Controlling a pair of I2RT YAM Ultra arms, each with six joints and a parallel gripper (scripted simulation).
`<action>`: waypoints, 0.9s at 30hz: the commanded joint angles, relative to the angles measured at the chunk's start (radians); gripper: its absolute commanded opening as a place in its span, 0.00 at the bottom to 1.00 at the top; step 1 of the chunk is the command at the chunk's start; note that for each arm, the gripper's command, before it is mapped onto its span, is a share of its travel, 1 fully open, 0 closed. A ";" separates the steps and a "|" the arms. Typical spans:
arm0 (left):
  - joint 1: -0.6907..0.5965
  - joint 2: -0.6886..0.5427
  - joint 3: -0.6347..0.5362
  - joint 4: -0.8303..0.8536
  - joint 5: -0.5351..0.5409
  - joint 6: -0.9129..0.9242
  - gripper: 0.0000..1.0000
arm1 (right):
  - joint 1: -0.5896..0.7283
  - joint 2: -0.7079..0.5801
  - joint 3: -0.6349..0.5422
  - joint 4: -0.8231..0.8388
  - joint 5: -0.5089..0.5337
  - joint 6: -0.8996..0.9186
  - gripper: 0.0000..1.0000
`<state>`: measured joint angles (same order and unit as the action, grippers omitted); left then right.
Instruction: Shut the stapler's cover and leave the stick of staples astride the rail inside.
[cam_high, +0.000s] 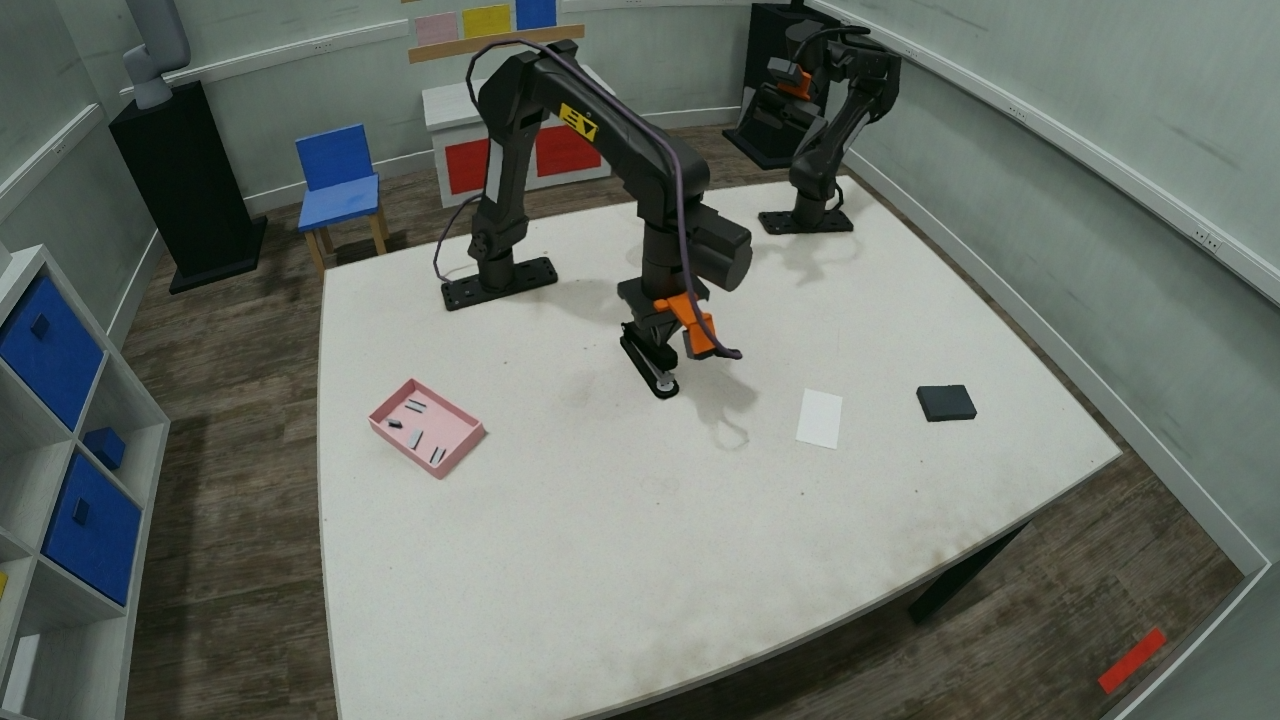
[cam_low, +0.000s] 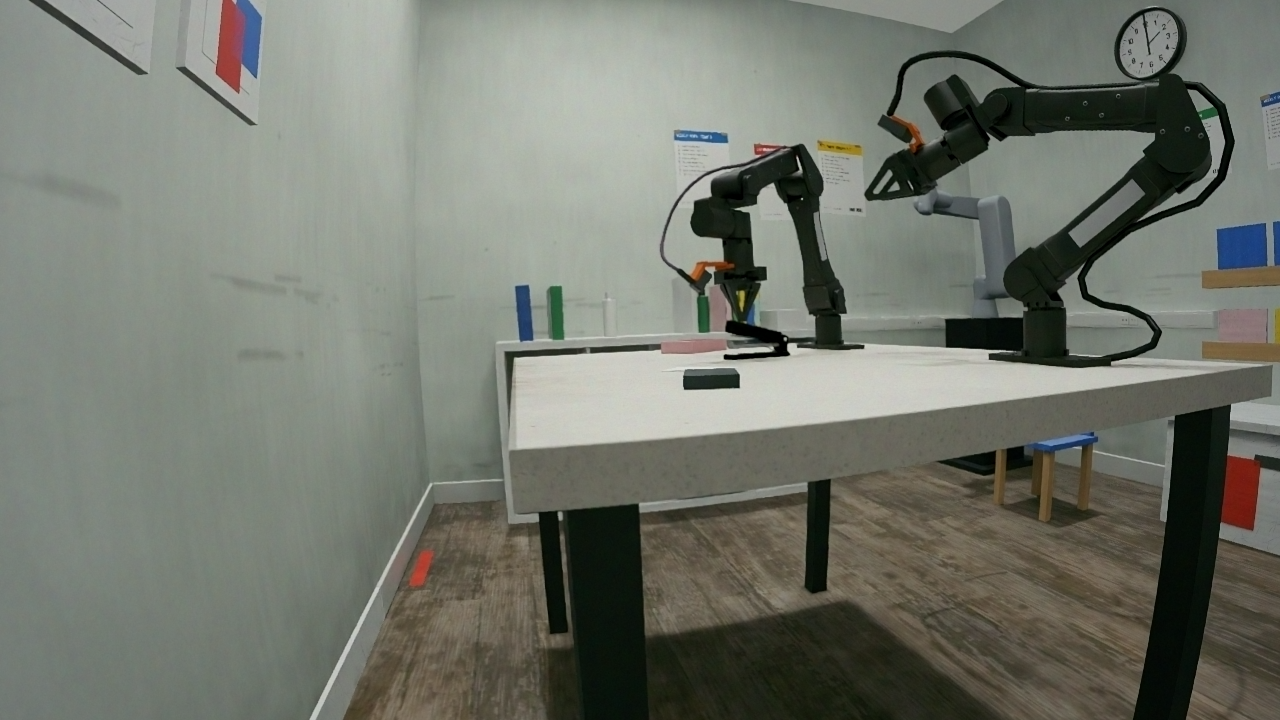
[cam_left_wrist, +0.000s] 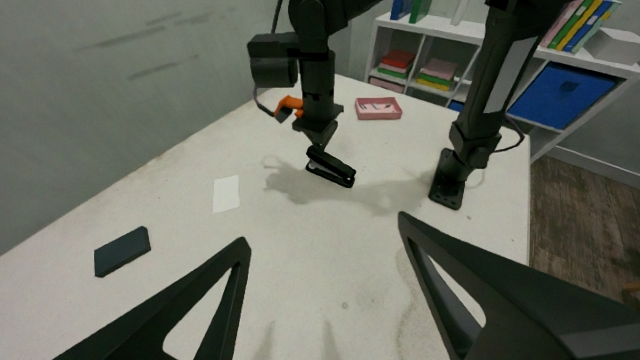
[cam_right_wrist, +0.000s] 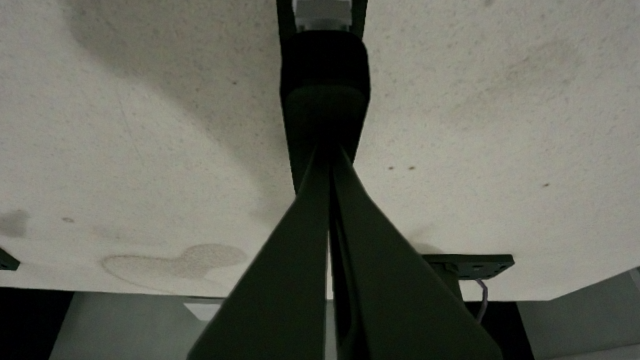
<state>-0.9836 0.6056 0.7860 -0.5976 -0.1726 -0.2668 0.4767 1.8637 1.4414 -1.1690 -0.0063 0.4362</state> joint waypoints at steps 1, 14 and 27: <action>-0.008 -0.017 0.002 0.024 -0.010 -0.007 1.00 | 0.010 -0.027 0.001 0.023 0.006 0.002 0.00; -0.008 -0.017 0.002 0.024 -0.010 -0.007 1.00 | 0.010 -0.021 -0.027 0.053 0.006 0.002 0.00; -0.008 -0.017 0.002 0.024 -0.010 -0.007 1.00 | 0.010 -0.008 -0.037 0.074 0.006 0.002 0.00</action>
<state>-0.9836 0.6056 0.7860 -0.5976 -0.1726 -0.2668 0.4767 1.8641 1.3983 -1.1114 -0.0063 0.4362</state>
